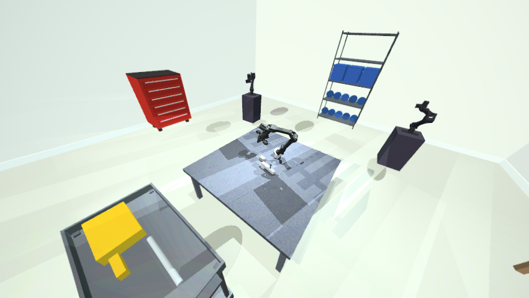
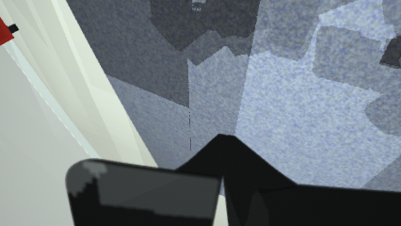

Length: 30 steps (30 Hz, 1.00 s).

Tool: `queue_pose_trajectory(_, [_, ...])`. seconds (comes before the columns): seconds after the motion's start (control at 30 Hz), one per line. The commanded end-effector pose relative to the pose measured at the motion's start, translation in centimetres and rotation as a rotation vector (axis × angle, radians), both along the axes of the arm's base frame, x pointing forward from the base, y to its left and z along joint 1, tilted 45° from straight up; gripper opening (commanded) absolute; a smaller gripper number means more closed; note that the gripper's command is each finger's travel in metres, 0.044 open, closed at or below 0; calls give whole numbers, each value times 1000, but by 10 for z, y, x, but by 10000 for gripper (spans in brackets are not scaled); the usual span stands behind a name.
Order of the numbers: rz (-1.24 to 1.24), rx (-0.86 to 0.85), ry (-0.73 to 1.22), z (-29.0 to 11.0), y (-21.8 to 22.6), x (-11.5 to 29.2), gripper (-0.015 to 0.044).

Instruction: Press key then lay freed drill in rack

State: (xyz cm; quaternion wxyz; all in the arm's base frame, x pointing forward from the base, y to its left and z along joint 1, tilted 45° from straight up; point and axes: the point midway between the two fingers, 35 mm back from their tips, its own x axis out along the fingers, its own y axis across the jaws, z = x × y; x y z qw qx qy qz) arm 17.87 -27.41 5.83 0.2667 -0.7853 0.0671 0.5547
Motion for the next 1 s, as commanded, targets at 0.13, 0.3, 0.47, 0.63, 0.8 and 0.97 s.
queue_pose_trajectory(0.13, [163,270,21,41,105,83,0])
queue_pose_trajectory(0.3, [259,442,107,72,185,111,0])
queue_pose_trajectory(0.47, [301,518,167,88,224,116,0])
queue_pose_trajectory(0.63, [306,509,161,83,223,116,0])
queue_pose_trajectory(0.8, [302,518,166,81,230,117,0])
queue_pose_trajectory(0.97, [302,518,166,79,236,117,0])
